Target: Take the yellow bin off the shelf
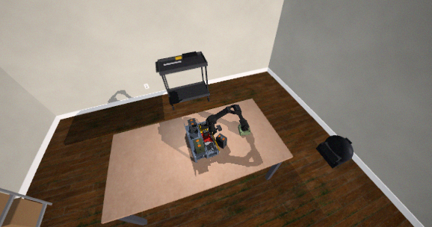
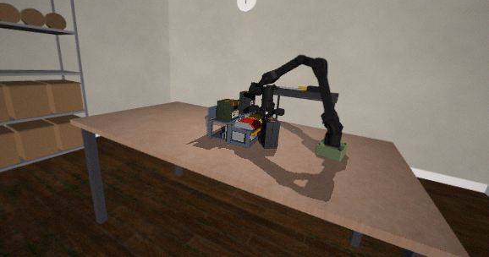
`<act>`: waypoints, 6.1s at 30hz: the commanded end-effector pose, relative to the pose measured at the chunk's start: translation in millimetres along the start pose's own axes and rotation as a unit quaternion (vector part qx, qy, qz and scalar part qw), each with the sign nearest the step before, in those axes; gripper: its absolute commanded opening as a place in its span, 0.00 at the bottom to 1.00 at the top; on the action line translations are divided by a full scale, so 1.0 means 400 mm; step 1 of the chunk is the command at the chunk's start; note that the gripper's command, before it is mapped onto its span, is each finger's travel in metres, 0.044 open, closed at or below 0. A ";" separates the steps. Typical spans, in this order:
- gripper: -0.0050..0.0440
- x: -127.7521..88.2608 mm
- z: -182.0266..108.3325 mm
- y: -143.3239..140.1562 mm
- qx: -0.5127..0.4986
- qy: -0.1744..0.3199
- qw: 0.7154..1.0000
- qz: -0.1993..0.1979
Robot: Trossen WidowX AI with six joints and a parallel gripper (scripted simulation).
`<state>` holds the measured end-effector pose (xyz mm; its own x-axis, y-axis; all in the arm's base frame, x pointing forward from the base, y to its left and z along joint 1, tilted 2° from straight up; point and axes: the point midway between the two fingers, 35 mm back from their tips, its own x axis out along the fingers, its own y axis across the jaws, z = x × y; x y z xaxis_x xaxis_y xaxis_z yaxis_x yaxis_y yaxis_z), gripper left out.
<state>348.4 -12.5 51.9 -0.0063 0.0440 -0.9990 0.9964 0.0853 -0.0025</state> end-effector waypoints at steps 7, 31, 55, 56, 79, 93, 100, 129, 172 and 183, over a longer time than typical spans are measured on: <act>0.10 -0.055 0.002 0.013 0.001 -0.004 1.000 0.021; 0.10 -0.084 0.003 0.017 0.001 -0.004 1.000 0.022; 0.10 -0.073 0.002 0.015 0.001 -0.003 1.000 0.017; 0.10 -0.074 0.002 0.015 0.001 -0.003 1.000 0.019; 0.10 -0.073 0.003 0.016 0.001 -0.004 1.000 0.022; 0.10 -0.205 0.001 0.008 0.001 -0.004 1.000 0.022; 0.10 -0.205 0.001 0.008 0.001 -0.004 1.000 0.022; 0.10 -0.267 0.001 0.007 0.001 -0.004 1.000 0.022; 0.10 -0.247 0.001 0.007 0.001 -0.004 1.000 0.022; 0.10 -0.240 0.044 -0.084 0.001 -0.004 1.000 0.022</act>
<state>319.2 -35.3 133.4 -0.0123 0.0455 -0.9989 0.9975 0.0703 -0.0091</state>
